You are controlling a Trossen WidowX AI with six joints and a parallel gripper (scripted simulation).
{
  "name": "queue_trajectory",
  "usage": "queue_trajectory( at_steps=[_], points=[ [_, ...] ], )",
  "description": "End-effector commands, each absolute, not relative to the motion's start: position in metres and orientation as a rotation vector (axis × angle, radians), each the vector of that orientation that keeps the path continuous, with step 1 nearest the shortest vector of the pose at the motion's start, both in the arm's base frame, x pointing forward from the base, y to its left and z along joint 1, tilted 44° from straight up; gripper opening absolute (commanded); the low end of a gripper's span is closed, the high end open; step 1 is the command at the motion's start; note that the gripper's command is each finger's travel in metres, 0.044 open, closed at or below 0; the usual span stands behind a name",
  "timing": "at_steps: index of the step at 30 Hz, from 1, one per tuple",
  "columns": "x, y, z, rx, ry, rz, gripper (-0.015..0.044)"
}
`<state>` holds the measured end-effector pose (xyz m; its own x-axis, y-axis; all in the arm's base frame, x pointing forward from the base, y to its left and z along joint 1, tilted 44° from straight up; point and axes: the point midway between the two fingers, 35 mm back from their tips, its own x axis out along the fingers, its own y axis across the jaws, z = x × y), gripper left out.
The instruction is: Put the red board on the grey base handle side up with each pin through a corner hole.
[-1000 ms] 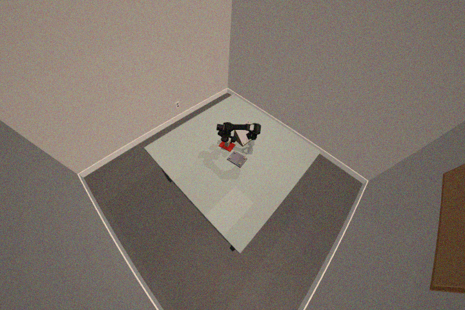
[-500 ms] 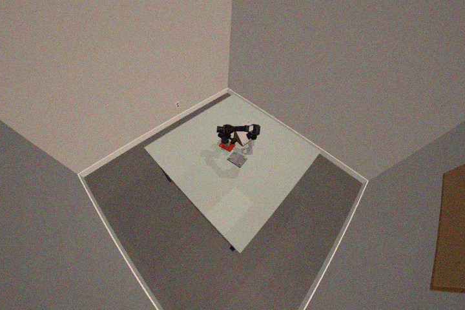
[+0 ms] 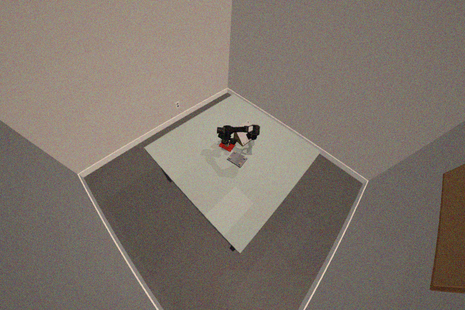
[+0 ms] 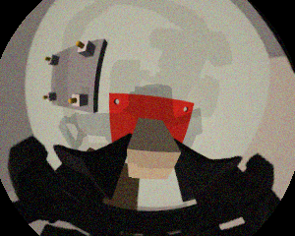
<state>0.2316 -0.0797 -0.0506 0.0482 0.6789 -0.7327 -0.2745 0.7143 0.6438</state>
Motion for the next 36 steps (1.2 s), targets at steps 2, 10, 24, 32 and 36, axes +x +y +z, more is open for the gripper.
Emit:
queue_trajectory(
  at_steps=[2, 10, 24, 32, 36],
  points=[
    [0.231, -0.077, -0.051, 0.383, 1.338, 0.754, 0.0164],
    [0.231, -0.079, -0.050, 0.383, 1.338, 0.754, 0.0052],
    [0.233, -0.104, -0.027, 0.381, 1.340, 0.751, 0.0000],
    [0.232, -0.118, -0.012, 0.381, 1.340, 0.751, 0.0000],
    [0.231, -0.125, -0.005, 0.381, 1.340, 0.751, 0.0000]
  ],
)
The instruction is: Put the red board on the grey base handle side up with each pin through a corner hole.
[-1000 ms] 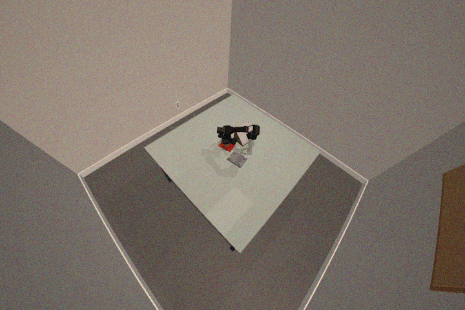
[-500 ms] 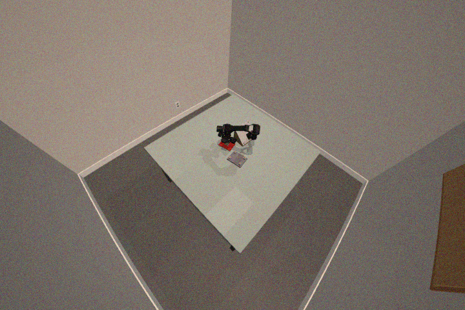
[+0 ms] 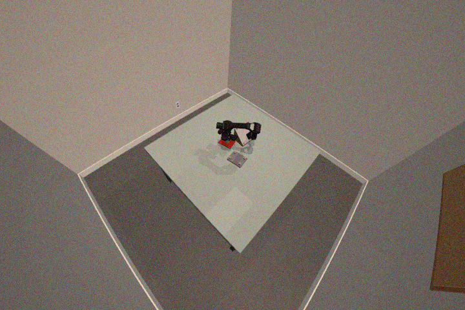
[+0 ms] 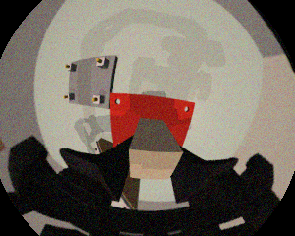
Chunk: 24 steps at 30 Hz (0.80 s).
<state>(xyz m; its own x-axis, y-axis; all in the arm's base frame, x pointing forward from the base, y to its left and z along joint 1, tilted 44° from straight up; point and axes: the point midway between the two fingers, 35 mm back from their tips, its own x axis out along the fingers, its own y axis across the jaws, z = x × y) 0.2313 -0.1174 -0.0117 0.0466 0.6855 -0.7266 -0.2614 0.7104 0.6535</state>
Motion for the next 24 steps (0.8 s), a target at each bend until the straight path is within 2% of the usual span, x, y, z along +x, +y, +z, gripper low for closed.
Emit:
queue_trajectory(
  at_steps=[1, 9, 24],
  points=[
    [0.230, -0.126, -0.003, 0.381, 1.341, 0.751, 0.0000],
    [0.228, -0.135, 0.009, 0.382, 1.341, 0.752, 0.0000],
    [0.245, -0.115, 0.033, 0.388, 1.352, 0.732, 0.0000]
  ],
)
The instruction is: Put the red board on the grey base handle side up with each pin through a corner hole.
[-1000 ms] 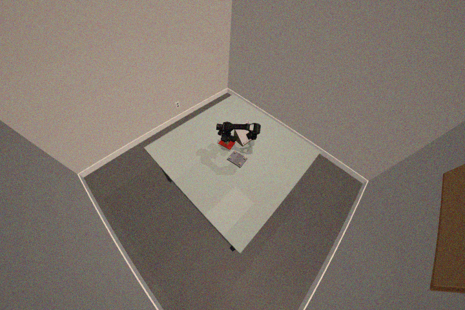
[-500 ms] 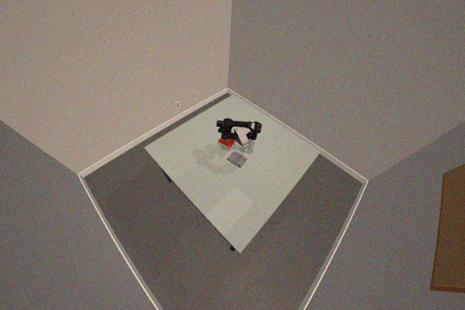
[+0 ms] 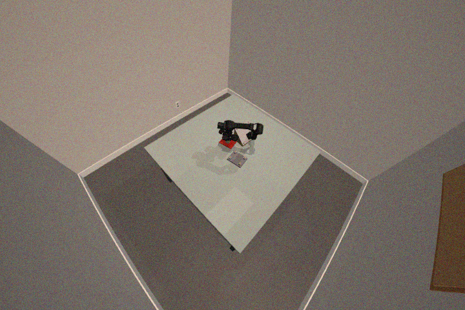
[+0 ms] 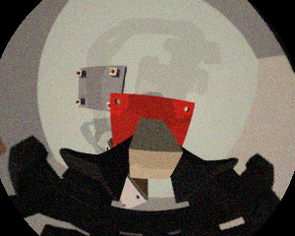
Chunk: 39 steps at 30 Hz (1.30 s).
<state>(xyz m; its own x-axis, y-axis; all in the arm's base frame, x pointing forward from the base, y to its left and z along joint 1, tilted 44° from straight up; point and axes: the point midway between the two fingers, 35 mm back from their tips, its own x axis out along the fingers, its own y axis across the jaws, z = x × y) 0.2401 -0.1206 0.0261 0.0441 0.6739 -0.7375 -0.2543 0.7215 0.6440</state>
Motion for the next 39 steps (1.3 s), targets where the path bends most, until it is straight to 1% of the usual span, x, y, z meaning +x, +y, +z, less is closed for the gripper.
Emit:
queue_trajectory(
  at_steps=[1, 39],
  points=[
    [0.246, -0.113, 0.035, 0.389, 1.352, 0.730, 0.0000],
    [0.269, -0.046, 0.101, 0.421, 1.366, 0.703, 0.0000]
  ],
)
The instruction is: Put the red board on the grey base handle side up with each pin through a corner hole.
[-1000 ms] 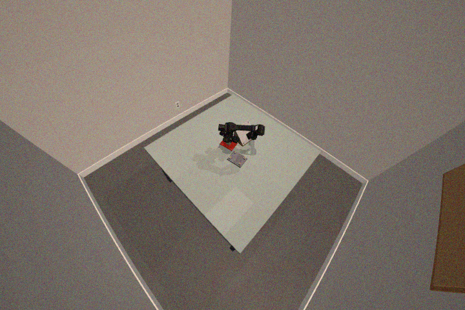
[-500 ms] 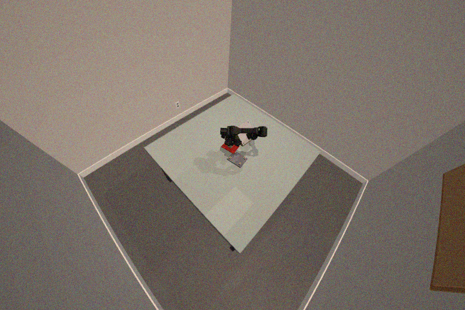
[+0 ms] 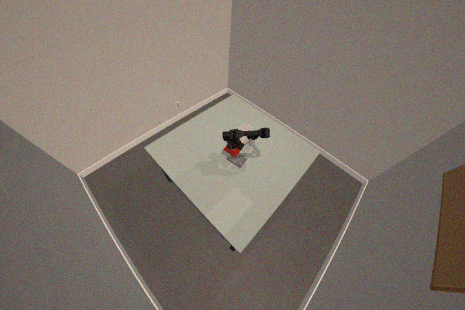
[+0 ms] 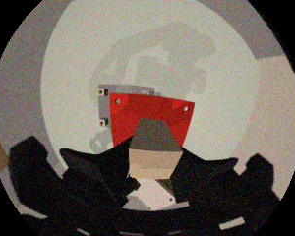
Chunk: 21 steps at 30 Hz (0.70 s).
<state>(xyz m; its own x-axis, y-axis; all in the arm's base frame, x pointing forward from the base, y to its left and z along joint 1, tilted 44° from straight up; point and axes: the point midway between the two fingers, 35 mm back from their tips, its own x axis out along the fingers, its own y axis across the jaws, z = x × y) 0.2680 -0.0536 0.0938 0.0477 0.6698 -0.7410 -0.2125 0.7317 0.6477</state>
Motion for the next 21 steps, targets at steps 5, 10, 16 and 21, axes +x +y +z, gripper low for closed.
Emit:
queue_trajectory(
  at_steps=[5, 10, 16, 21],
  points=[
    [0.270, -0.036, 0.110, 0.427, 1.367, 0.702, 0.0000],
    [0.270, -0.026, 0.118, 0.433, 1.368, 0.702, 0.0000],
    [0.270, -0.014, 0.129, 0.441, 1.369, 0.703, 0.0000],
    [0.269, -0.004, 0.137, 0.449, 1.370, 0.705, 0.0000]
  ],
)
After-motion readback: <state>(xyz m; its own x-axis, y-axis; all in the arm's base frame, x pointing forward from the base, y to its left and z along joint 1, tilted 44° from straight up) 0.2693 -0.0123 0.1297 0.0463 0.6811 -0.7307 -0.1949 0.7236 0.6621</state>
